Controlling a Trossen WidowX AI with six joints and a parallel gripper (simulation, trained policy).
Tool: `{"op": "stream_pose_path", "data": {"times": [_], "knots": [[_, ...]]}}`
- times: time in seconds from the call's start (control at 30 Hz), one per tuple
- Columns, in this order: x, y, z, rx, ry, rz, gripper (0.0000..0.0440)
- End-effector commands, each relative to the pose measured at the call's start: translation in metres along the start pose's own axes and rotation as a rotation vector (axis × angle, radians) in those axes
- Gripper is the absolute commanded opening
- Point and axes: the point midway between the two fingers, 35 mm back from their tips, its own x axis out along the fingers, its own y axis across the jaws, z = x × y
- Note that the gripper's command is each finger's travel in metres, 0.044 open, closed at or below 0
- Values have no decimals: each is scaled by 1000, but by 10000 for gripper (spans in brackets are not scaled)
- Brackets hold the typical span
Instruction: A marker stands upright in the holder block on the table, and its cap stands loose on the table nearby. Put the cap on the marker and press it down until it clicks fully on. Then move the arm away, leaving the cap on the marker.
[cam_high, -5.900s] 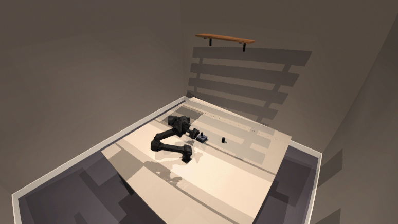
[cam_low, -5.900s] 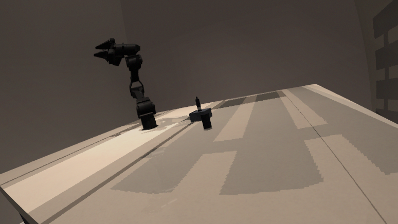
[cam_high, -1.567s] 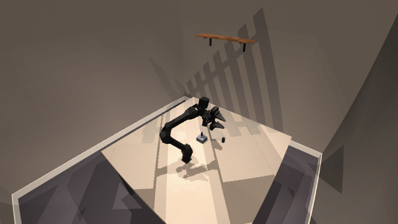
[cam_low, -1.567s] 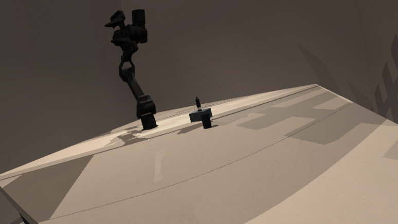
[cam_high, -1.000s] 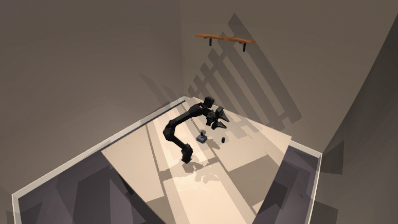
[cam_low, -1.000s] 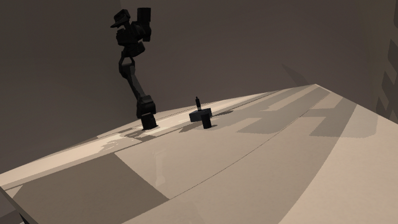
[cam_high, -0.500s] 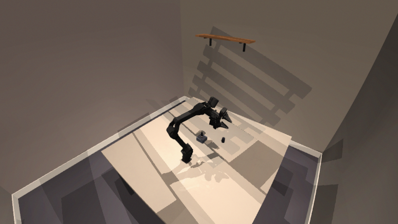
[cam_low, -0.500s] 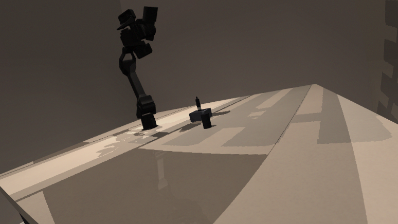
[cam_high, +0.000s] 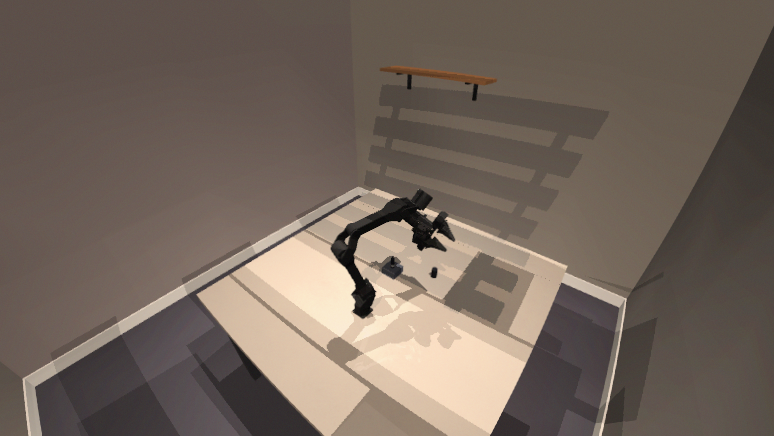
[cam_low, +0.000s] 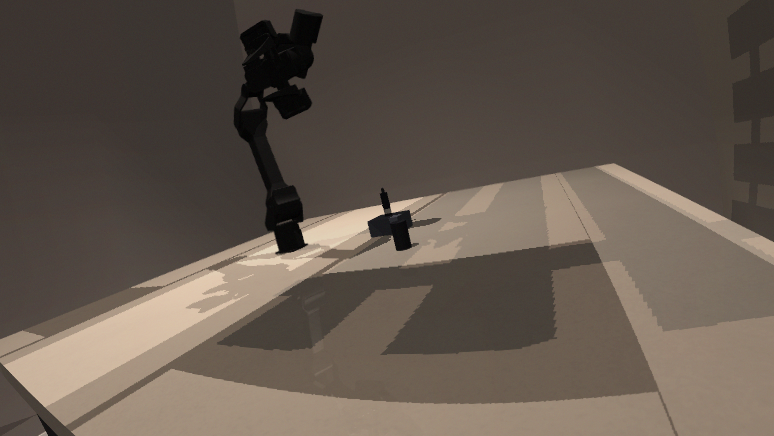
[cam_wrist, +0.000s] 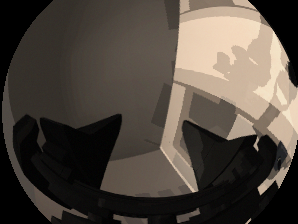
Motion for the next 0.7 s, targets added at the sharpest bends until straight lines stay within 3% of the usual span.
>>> {"op": "stream_pose_path", "data": {"times": [0.0, 0.67], "knots": [[2, -5, -7, 0, 6, -22, 322], [17, -43, -42, -17, -2, -159, 322]]}}
